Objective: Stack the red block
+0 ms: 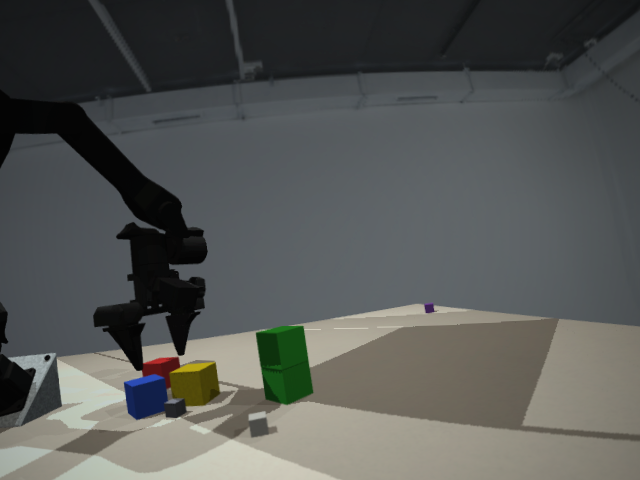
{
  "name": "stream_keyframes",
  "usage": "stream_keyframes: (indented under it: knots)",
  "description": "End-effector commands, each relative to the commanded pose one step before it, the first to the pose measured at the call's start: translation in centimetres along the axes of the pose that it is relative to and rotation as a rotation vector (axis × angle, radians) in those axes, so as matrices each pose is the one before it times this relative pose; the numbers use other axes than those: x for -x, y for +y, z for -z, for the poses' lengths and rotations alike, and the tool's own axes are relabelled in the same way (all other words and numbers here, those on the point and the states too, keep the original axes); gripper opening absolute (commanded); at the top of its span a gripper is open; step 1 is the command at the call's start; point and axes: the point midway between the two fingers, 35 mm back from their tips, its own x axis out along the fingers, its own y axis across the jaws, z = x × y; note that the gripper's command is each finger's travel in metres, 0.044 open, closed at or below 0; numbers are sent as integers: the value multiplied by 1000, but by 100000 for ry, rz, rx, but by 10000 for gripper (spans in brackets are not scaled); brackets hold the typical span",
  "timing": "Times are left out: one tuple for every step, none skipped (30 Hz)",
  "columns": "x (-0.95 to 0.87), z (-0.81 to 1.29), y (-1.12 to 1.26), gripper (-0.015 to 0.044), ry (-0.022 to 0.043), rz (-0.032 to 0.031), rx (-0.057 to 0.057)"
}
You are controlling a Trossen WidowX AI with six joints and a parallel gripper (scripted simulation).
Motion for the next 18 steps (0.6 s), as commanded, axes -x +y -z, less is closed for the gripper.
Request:
stream_keyframes:
  knots:
    - [-932, 40, -91, 440, -44, 836, 548]
    - [-163, 0, -4, 440, -5, 6, -3]
    - [-163, 0, -5, 440, -5, 7, -3]
    - [-162, 1, -6, 440, -5, 7, -3]
    - [-162, 1, -7, 440, -5, 8, -3]
    - [-162, 2, -8, 440, -5, 9, -3]
    - [-161, 3, -9, 440, -5, 9, -4]
    - [-161, 3, -10, 440, -5, 10, -4]
    - [-161, 4, -11, 440, -5, 11, -4]
    - [-161, 5, -12, 440, -5, 12, -4]
    - [-160, 5, -13, 440, -5, 12, -4]
    - [-160, 6, -14, 440, -5, 13, -4]
    - [-127, 5, -12, 440, -4, 11, -3]
    - [-77, 3, -7, 440, -3, 7, -2]
    - [-26, 1, -3, 440, -1, 2, -1]
    - [0, 0, 0, 440, 0, 0, 0]
    - [0, 0, 0, 440, 0, 0, 0]
    - [0, 0, 0, 440, 0, 0, 0]
